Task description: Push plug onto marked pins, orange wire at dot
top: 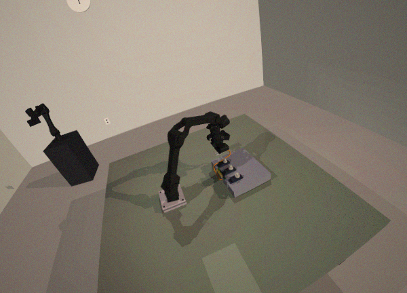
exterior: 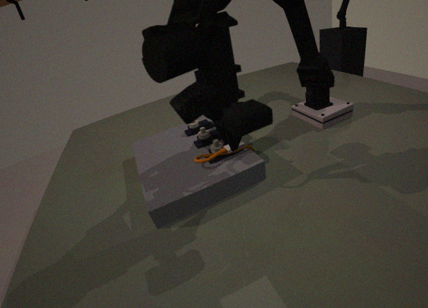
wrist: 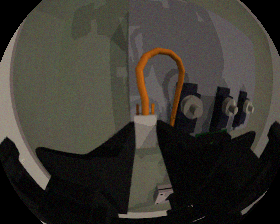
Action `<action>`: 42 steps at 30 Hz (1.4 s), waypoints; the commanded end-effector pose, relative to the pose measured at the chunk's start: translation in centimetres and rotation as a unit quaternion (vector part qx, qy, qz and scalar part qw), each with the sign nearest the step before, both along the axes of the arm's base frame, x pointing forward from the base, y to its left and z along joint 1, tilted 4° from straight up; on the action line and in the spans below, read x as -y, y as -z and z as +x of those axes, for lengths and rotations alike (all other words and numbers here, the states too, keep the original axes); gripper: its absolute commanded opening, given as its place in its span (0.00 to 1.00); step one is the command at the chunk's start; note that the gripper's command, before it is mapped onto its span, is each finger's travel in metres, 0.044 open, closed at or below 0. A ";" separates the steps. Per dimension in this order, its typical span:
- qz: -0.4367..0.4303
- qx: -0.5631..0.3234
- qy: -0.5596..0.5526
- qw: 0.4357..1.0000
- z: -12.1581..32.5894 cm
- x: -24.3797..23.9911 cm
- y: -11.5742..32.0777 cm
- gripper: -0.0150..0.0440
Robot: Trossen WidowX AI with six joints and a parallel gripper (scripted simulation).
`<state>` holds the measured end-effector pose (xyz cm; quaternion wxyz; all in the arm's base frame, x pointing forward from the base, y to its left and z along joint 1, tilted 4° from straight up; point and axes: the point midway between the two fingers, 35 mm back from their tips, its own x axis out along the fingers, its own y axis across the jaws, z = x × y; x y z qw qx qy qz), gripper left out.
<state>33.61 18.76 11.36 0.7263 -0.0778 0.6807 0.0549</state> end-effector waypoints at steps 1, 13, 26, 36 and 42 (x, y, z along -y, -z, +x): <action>-0.001 0.003 0.002 1.000 -0.1 0.1 -1.2 0.25; -0.012 -0.001 -0.150 0.989 -1.0 1.5 -1.6 0.25; -0.027 -0.008 -0.353 0.935 -2.4 3.4 -1.9 0.25; -0.037 -0.013 -0.500 0.865 -3.6 4.9 -2.1 0.25; -0.043 -0.016 -0.581 0.812 -4.3 5.7 -2.1 0.25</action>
